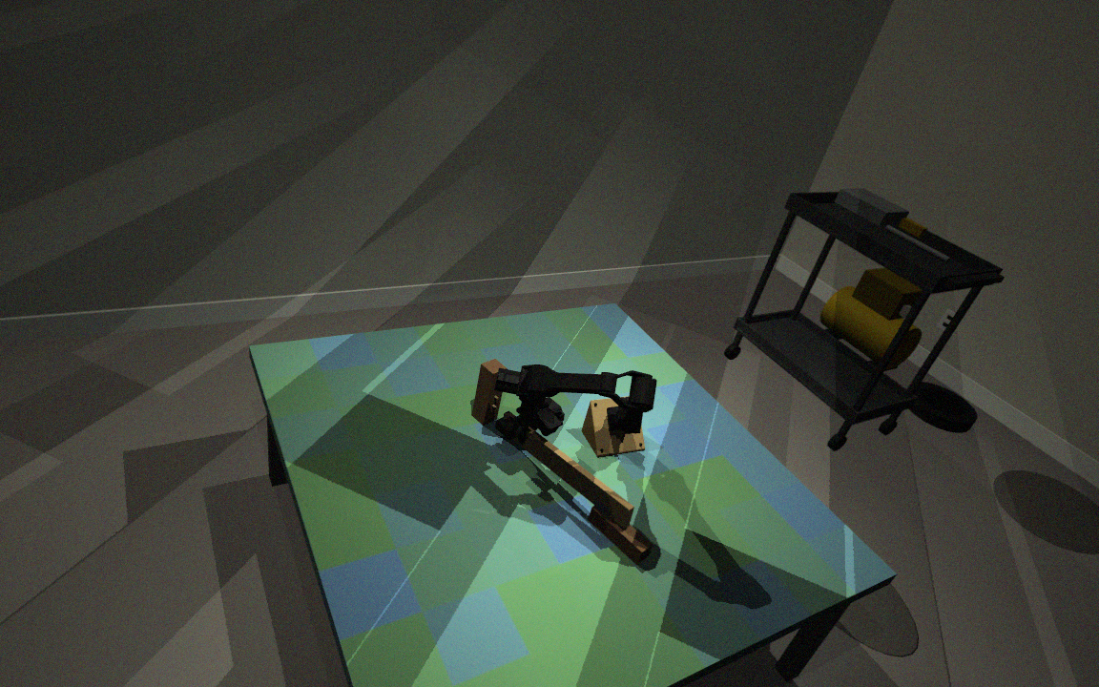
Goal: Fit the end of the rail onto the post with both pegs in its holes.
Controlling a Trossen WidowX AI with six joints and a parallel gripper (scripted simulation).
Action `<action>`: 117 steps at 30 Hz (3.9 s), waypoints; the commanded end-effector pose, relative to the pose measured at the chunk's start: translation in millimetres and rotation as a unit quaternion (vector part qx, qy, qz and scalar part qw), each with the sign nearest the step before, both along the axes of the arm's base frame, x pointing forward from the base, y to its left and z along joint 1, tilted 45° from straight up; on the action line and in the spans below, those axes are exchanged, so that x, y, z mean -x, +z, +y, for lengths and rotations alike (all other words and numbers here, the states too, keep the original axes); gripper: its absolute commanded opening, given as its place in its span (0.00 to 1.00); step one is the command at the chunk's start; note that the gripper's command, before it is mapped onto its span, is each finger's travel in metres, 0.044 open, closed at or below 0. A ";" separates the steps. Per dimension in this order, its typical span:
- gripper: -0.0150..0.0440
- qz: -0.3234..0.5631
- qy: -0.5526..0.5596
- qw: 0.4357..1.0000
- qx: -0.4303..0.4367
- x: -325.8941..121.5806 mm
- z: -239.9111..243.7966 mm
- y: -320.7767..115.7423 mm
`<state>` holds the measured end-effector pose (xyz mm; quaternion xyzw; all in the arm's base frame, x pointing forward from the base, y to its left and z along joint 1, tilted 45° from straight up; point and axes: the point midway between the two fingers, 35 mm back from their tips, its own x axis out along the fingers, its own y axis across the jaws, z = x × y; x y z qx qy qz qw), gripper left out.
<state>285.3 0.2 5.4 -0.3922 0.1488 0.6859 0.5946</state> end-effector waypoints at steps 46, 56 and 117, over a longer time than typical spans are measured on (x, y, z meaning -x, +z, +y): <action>0.25 -0.004 -0.002 1.000 0.001 -2.2 -18.8 20.0; 0.25 -0.004 -0.002 1.000 0.001 -2.1 -19.0 20.1; 0.25 -0.005 -0.002 1.000 0.001 -3.3 -23.8 14.5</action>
